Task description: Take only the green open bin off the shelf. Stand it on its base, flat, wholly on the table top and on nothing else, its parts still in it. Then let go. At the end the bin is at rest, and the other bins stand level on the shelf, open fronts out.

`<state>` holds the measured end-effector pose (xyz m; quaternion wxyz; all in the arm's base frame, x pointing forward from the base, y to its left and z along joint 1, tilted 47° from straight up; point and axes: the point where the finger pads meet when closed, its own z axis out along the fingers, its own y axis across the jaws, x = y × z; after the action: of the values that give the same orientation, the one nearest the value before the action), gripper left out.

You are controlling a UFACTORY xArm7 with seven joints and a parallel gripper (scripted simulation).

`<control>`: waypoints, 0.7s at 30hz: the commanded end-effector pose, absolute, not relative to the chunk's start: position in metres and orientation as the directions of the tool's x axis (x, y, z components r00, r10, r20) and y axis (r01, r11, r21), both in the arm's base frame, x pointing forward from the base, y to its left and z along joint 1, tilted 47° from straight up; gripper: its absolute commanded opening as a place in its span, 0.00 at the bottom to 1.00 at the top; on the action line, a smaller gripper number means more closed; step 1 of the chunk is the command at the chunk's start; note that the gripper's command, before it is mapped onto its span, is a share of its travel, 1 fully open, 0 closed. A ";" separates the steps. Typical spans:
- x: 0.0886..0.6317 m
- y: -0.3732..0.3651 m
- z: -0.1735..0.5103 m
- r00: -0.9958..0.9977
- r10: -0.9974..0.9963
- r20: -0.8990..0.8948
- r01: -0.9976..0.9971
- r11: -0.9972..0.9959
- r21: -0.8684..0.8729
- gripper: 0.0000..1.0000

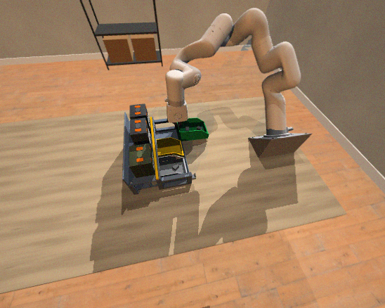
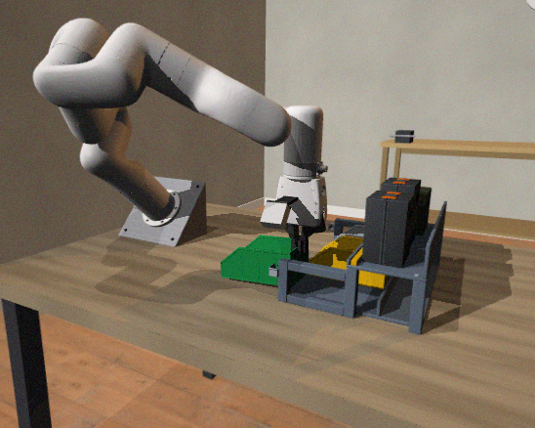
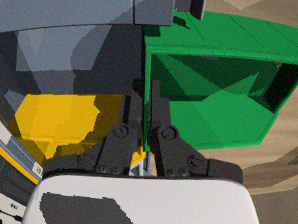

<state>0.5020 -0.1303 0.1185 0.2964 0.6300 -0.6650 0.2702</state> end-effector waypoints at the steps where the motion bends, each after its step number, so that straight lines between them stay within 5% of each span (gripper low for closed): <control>1: 0.504 -0.127 0.120 -0.030 -0.679 0.734 -0.998 0.056 0.011 0.00; 21: 0.504 -0.124 0.123 -0.030 -0.679 0.734 -0.998 0.056 0.011 0.00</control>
<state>0.5023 -0.1261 0.1224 0.2963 0.6300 -0.6650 0.2703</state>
